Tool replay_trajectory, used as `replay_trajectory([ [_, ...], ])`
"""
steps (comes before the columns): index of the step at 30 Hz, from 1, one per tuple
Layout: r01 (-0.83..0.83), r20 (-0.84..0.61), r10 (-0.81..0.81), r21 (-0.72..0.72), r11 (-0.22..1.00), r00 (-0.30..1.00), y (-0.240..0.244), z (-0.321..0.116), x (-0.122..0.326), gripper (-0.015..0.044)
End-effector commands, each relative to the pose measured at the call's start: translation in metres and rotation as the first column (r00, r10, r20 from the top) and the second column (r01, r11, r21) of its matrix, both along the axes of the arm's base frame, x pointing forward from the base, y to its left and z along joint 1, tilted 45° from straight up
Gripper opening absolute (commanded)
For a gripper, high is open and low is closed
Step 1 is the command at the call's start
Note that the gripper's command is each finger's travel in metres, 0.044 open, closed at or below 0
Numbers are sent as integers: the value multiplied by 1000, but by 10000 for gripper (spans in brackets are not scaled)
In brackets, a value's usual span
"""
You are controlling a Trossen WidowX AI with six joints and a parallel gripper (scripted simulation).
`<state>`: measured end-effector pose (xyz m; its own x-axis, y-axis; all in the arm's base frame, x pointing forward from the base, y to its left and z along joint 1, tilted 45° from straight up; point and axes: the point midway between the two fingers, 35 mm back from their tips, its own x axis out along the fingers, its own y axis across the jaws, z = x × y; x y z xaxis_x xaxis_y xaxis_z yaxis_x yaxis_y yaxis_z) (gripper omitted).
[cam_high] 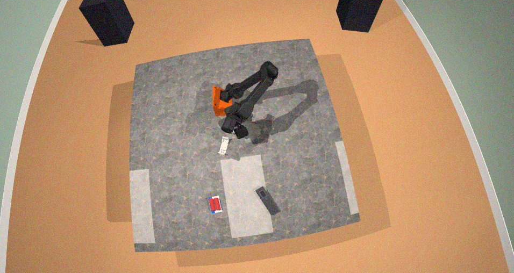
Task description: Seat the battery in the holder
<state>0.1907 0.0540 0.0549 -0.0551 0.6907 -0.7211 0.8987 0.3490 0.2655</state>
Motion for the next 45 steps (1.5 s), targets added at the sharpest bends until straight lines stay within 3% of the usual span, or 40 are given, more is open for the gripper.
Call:
replay_trajectory([
  [1,6,-8,-6,6,1000,1000,5,-4,-1,242],
  [26,5,-8,-5,11,1000,1000,32,-31,-4,242],
  [31,5,-8,-5,11,1000,1000,32,-31,-4,111],
  [36,5,-8,-5,11,1000,1000,32,-31,-4,80],
  [45,6,-8,-6,6,1000,1000,9,-9,-1,80],
])
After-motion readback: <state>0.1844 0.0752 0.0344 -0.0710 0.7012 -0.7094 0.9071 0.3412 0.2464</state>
